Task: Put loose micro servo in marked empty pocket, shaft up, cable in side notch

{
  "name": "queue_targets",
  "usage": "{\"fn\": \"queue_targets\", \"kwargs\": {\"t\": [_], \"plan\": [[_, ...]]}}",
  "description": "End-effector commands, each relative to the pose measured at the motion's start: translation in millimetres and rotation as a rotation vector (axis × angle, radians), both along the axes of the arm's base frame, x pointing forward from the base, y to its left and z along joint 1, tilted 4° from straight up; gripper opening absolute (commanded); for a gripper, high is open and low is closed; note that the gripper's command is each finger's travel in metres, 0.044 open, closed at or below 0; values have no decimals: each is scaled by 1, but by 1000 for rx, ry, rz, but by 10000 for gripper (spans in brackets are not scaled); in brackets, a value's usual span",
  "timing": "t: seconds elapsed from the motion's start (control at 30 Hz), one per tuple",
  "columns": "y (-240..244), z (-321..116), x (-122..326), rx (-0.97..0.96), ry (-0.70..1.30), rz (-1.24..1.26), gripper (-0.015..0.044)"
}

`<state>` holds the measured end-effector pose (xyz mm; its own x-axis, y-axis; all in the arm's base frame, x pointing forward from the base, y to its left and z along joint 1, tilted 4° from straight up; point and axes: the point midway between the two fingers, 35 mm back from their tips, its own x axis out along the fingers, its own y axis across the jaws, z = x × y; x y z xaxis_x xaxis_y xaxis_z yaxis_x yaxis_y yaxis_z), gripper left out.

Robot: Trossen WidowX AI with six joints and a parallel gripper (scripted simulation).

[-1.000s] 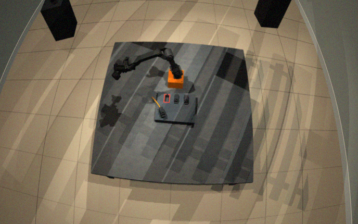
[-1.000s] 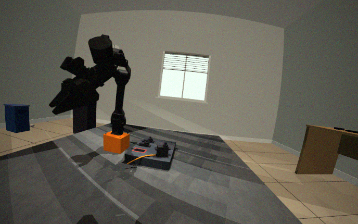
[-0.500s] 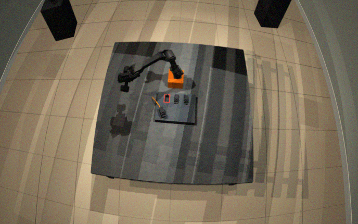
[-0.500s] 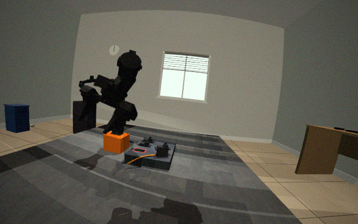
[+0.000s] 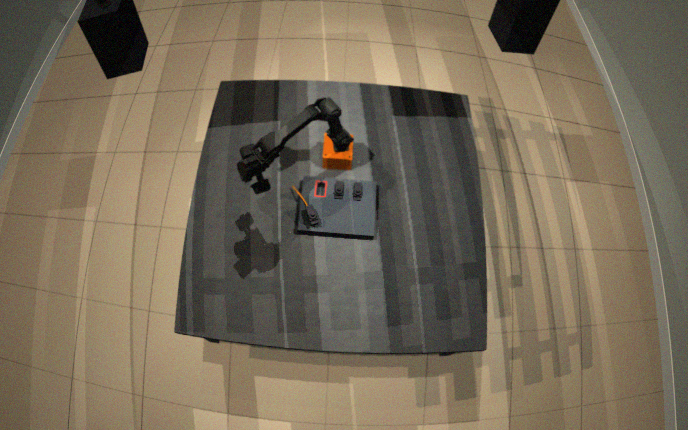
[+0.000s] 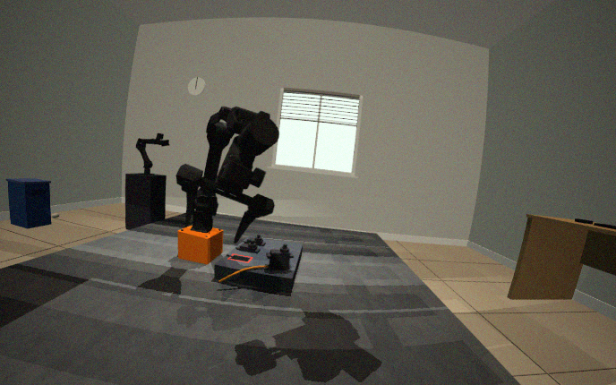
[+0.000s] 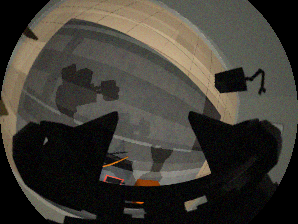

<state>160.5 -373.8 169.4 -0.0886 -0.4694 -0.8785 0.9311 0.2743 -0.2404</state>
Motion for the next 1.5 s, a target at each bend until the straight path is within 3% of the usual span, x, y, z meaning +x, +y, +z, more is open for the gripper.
{"fn": "queue_targets", "kwargs": {"t": [0.0, 0.77, 1.3, 1.47], "plan": [[15, -9, 15, 50, 25, 119, 440], [119, -46, 93, 266, 139, 857, 440], [206, -66, 120, 386, 192, 1374, 440], [214, -67, 121, 396, 196, 1421, 440]]}}
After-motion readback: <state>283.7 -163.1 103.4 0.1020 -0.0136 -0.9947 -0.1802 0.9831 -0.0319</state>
